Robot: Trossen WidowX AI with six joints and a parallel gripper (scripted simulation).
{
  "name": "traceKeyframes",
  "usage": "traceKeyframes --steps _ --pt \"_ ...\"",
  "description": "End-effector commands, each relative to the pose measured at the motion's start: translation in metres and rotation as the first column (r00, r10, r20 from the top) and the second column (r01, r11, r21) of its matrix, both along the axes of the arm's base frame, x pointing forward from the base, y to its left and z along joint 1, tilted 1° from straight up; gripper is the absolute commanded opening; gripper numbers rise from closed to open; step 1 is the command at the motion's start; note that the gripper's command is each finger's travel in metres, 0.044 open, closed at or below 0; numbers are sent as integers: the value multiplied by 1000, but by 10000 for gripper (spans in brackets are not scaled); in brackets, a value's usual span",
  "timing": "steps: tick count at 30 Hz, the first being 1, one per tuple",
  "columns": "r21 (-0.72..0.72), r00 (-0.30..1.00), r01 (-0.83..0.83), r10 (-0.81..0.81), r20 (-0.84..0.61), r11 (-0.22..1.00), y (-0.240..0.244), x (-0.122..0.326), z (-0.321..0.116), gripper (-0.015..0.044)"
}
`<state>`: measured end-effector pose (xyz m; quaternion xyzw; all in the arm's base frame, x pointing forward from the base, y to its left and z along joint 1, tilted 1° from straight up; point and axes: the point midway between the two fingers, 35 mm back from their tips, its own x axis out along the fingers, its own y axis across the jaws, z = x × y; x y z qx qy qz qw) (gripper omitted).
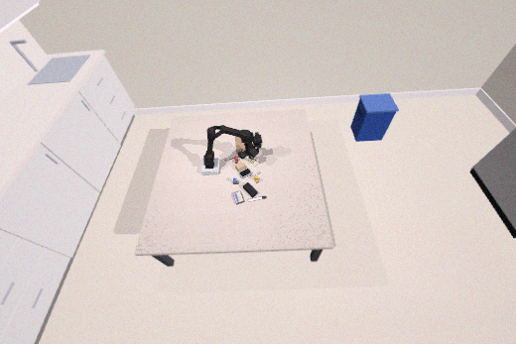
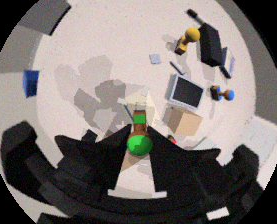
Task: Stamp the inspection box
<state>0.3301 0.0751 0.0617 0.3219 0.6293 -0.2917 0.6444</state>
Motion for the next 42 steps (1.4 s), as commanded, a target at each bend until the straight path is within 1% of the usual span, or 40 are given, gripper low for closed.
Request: traceKeyframes --steps 1,42 --pt "-7 1000 6 -6 -2 1000 -1 0 -4 0" --pt "-11 1000 6 -6 1 1000 -1 0 -31 0"
